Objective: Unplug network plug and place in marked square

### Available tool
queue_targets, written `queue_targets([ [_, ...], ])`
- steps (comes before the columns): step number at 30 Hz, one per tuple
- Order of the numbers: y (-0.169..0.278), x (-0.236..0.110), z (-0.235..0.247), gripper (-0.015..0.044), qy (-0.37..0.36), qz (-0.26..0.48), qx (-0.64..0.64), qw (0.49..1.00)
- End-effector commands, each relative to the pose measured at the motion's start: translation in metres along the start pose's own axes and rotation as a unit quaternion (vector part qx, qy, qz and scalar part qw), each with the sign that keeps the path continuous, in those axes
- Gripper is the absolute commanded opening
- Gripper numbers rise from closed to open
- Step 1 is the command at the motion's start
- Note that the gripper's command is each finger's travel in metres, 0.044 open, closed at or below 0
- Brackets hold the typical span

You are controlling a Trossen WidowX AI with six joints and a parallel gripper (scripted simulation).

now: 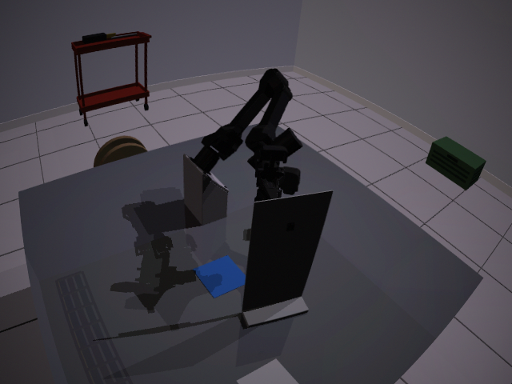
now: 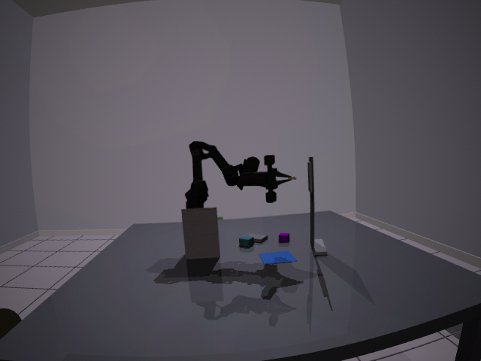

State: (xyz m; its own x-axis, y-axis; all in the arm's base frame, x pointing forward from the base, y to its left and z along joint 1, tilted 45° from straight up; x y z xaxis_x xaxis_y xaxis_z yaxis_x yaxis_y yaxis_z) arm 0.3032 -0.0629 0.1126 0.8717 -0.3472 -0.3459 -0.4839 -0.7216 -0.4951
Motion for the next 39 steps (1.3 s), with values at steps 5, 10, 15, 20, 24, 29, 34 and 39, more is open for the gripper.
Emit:
queue_targets([
  [5,0.001,-0.002,-0.004,0.0000,0.000,0.000,0.000,1.000],
  [10,0.004,-0.005,-0.018,0.0000,-0.001,0.000,-0.001,1.000],
  [15,0.006,-0.010,-0.032,0.0000,-0.001,0.000,-0.001,1.000],
  [20,0.009,-0.016,-0.045,0.0000,-0.001,0.000,-0.002,1.000],
  [24,0.012,-0.022,-0.055,0.0000,0.000,0.000,-0.002,1.000],
  [29,0.013,-0.024,-0.058,0.0000,-0.001,0.000,-0.003,1.000],
  [34,0.017,-0.016,-0.048,0.0000,-0.030,-0.004,-0.016,0.999],
  [39,0.022,-0.008,-0.035,0.0000,-0.064,-0.009,-0.030,0.997],
])
Point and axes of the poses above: the point midway between the two fingers, 35 mm back from their tips, its own x axis out along the fingers, its own z axis across the jaws, y = z × x, the point moved 6 cm from there along -x, back along the fingers, and after that the axes turned 9 degrees about -x, right-handed, at the moved point
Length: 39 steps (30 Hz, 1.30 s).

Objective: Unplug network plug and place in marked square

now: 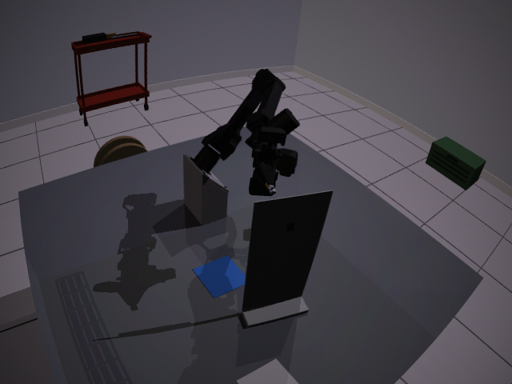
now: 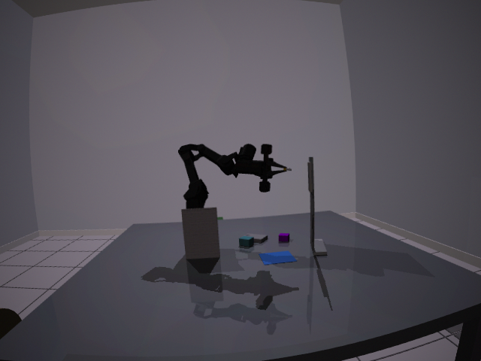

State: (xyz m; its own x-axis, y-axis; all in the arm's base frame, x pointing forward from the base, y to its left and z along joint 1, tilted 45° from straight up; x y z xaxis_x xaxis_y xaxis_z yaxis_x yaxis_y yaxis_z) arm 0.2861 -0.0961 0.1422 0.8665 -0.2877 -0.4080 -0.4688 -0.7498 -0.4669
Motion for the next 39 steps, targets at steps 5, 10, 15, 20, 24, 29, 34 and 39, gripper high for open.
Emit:
queue_targets([
  [5,0.008,0.015,0.019,0.0000,-0.054,-0.010,-0.021,0.998],
  [10,0.013,0.022,0.032,0.0000,-0.087,-0.018,-0.032,0.996],
  [15,0.018,0.029,0.045,0.0000,-0.119,-0.027,-0.041,0.992],
  [20,0.024,0.035,0.059,0.0000,-0.151,-0.037,-0.049,0.987],
  [24,0.028,0.039,0.070,0.0000,-0.176,-0.045,-0.053,0.982],
  [29,0.034,0.043,0.084,0.0000,-0.206,-0.057,-0.058,0.975],
  [34,0.039,0.046,0.098,0.0000,-0.235,-0.069,-0.061,0.967],
  [39,0.045,0.048,0.112,0.0000,-0.264,-0.083,-0.062,0.959],
])
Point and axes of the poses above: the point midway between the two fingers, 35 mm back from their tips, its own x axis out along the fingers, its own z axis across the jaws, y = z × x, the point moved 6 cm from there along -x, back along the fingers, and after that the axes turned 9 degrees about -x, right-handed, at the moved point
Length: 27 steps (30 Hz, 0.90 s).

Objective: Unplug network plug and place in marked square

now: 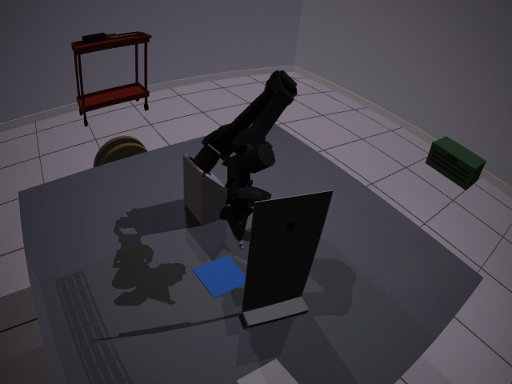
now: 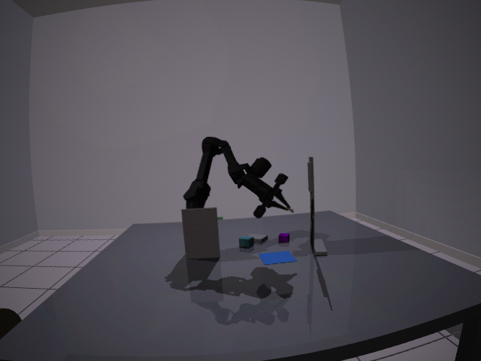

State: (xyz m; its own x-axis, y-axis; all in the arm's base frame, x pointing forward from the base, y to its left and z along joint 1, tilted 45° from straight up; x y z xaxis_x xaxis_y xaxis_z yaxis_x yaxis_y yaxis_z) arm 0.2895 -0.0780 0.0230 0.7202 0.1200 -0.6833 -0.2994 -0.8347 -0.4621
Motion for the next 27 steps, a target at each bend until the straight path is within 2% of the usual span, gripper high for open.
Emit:
queue_targets([
  [1,0.005,0.007,0.010,0.0000,-0.023,-0.015,-0.003,1.000],
  [27,0.025,0.035,0.078,0.0000,-0.150,-0.109,0.003,0.983],
])
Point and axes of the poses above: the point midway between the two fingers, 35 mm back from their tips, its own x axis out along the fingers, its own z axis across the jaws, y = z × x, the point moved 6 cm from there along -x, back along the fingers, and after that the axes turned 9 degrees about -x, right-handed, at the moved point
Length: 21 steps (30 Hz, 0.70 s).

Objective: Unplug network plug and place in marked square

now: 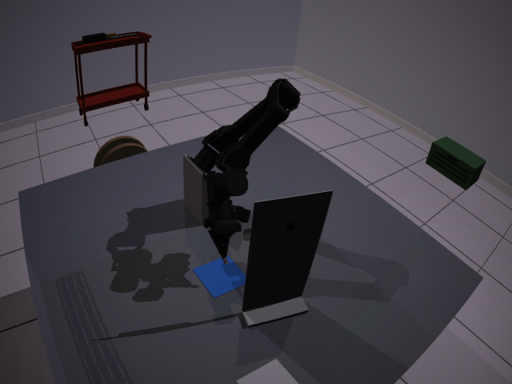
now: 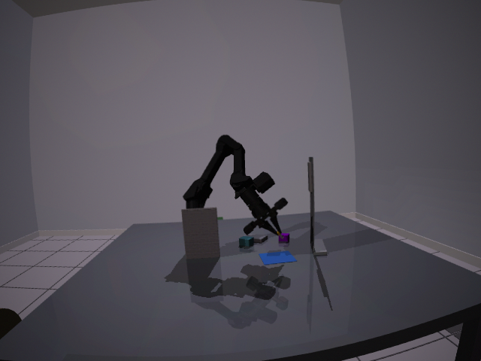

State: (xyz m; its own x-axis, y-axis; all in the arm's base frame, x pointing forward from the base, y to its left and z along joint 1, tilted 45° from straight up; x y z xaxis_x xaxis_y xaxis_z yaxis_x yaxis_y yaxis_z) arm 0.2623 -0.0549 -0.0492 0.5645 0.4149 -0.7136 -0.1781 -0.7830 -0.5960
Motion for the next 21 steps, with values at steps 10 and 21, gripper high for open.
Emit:
queue_targets([
  [10,0.004,0.010,0.012,0.0000,-0.015,-0.018,0.002,1.000],
  [21,0.002,0.020,0.018,0.0000,-0.015,-0.017,0.002,1.000],
])
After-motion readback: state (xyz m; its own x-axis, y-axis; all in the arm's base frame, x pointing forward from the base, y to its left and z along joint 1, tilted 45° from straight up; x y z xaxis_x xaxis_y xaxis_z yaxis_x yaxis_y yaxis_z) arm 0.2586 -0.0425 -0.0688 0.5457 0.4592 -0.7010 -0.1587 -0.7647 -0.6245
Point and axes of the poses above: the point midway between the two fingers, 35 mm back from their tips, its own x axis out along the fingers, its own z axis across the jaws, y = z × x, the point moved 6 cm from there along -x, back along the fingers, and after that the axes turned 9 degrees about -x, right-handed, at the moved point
